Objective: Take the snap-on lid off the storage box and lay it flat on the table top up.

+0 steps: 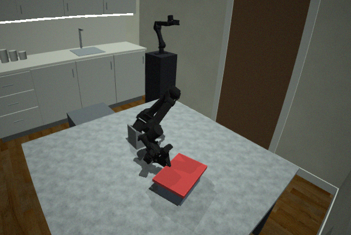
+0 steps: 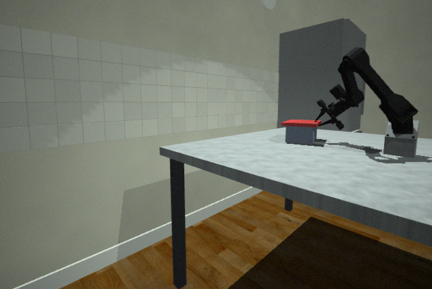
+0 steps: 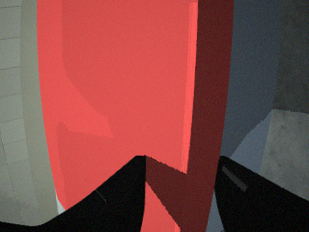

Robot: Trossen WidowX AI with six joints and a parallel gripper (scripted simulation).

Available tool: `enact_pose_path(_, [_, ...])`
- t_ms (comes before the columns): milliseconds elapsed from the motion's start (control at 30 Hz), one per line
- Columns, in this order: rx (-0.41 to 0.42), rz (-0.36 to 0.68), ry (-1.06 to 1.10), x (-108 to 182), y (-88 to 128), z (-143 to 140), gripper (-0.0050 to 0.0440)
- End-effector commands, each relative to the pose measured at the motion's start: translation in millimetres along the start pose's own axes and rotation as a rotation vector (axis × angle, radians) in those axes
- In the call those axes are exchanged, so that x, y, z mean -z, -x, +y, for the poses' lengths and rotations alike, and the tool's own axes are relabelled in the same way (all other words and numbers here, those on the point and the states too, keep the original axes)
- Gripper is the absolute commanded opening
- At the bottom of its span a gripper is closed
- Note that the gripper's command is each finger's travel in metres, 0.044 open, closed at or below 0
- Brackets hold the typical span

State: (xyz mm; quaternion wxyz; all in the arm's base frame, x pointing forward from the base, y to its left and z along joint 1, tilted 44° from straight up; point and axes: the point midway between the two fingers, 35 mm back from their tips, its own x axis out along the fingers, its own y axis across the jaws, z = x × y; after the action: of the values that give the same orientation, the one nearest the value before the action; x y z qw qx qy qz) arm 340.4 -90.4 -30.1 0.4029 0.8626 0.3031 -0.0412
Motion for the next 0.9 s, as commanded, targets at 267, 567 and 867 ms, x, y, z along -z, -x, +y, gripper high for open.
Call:
enact_pose_path(267, [-0.001, 0.001, 0.001, 0.0, 2.2, 2.6, -0.0050])
enact_pose_path(567, [-0.001, 0.001, 0.001, 0.0, 3.6, 3.8, -0.0050])
enact_pose_path(867, [-0.001, 0.001, 0.001, 0.0, 5.3, 4.8, -0.0050])
